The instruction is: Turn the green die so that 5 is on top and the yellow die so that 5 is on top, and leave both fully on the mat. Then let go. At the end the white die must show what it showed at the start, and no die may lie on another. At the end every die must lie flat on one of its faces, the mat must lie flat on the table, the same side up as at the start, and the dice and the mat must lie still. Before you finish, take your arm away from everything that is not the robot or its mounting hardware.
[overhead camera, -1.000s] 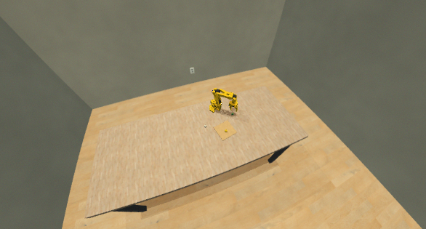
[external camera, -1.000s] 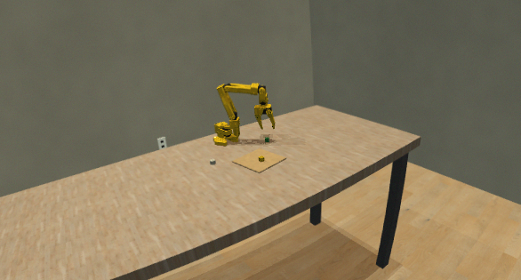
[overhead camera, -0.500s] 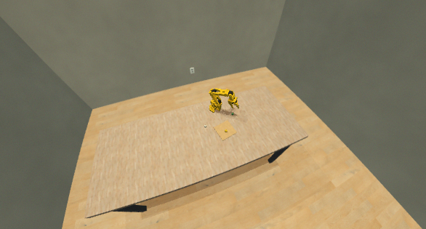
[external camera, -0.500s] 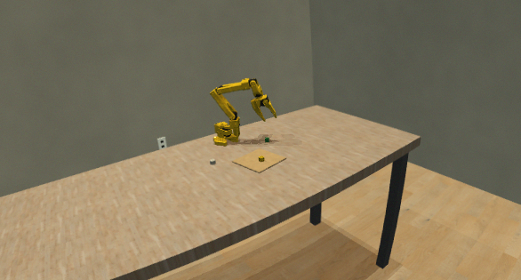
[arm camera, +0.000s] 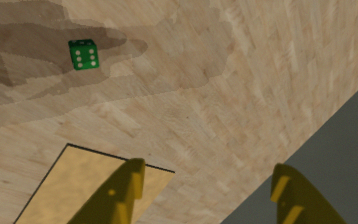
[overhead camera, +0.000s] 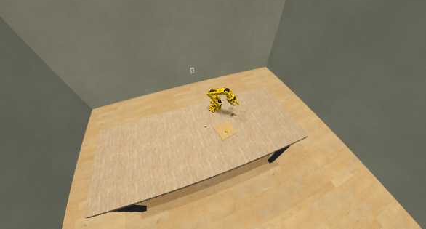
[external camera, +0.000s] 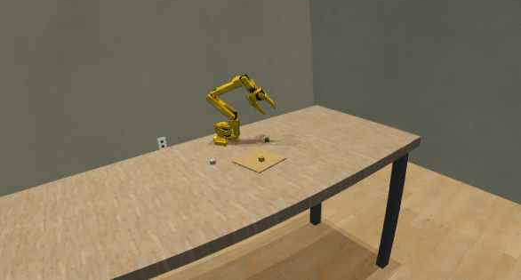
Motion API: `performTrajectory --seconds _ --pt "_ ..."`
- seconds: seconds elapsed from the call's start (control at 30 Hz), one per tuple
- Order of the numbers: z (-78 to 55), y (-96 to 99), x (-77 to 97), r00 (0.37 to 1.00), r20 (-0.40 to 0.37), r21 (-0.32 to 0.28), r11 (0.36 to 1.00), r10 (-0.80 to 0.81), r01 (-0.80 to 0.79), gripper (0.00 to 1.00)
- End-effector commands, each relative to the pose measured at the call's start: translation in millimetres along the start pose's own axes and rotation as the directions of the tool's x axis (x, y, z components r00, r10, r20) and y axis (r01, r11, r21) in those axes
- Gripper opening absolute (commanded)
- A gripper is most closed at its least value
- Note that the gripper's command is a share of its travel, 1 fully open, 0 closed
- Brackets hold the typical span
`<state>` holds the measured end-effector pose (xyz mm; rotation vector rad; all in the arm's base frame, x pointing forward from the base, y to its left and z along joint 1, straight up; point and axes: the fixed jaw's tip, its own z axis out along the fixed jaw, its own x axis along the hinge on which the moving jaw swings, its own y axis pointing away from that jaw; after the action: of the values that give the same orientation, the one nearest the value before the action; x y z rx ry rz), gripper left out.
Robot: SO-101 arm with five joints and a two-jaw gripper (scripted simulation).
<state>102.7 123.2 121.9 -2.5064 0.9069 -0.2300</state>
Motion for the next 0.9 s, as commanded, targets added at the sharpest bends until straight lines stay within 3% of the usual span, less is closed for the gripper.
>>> performTrajectory --seconds 0.0,0.5,0.87 --pt "-7.6 -6.3 -1.9 1.000 0.007 0.052 0.999 -0.002 0.002 0.25" --pt "-6.9 -6.8 -3.3 0.996 0.012 0.031 0.996 0.089 -0.089 0.25" --pt "-4.3 -8.6 -7.5 0.936 0.003 -0.029 0.935 0.353 -0.353 0.25"
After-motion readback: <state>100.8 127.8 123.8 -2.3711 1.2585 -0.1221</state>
